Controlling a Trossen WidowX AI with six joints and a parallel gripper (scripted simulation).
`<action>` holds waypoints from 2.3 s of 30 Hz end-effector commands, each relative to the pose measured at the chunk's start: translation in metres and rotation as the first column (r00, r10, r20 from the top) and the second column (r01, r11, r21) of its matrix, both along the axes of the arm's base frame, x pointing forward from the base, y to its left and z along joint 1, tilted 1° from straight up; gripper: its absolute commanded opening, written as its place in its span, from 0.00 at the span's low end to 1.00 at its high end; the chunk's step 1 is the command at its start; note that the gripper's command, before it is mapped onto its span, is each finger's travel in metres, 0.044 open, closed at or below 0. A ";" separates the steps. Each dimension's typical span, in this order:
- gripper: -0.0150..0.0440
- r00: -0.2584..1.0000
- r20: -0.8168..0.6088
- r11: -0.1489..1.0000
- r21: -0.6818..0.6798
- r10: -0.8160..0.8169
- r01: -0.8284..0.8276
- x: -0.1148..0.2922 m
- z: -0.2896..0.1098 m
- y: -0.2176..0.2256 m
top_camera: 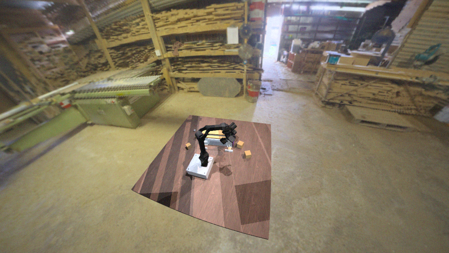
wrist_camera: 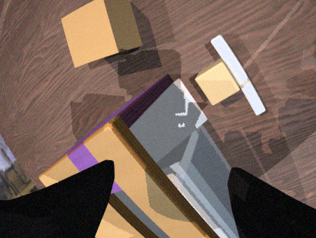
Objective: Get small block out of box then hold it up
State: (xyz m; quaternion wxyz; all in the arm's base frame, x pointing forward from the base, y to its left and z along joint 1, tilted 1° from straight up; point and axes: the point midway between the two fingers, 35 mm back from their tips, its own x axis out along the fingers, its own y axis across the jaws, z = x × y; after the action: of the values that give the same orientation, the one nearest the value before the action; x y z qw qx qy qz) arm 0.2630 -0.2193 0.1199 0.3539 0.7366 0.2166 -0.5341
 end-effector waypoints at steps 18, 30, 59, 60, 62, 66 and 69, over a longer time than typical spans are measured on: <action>0.74 0.691 -0.019 0.636 0.373 -0.722 0.675 -0.007 0.010 -0.003; 0.74 0.691 -0.020 0.636 0.373 -0.722 0.675 -0.006 -0.084 -0.002; 0.74 0.692 -0.020 0.636 0.373 -0.722 0.675 -0.002 -0.123 -0.005; 0.74 0.692 -0.020 0.636 0.373 -0.722 0.675 -0.002 -0.124 -0.005; 0.74 0.692 -0.020 0.636 0.373 -0.722 0.675 -0.002 -0.128 -0.005; 0.74 0.692 -0.020 0.636 0.373 -0.722 0.675 -0.002 -0.134 -0.005; 0.74 0.692 -0.020 0.636 0.373 -0.722 0.675 -0.002 -0.139 -0.005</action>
State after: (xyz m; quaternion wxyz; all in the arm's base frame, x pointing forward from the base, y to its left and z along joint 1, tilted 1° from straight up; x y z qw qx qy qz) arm 0.2614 -0.2248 -0.0125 -0.0013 0.8472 -0.0167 -0.5310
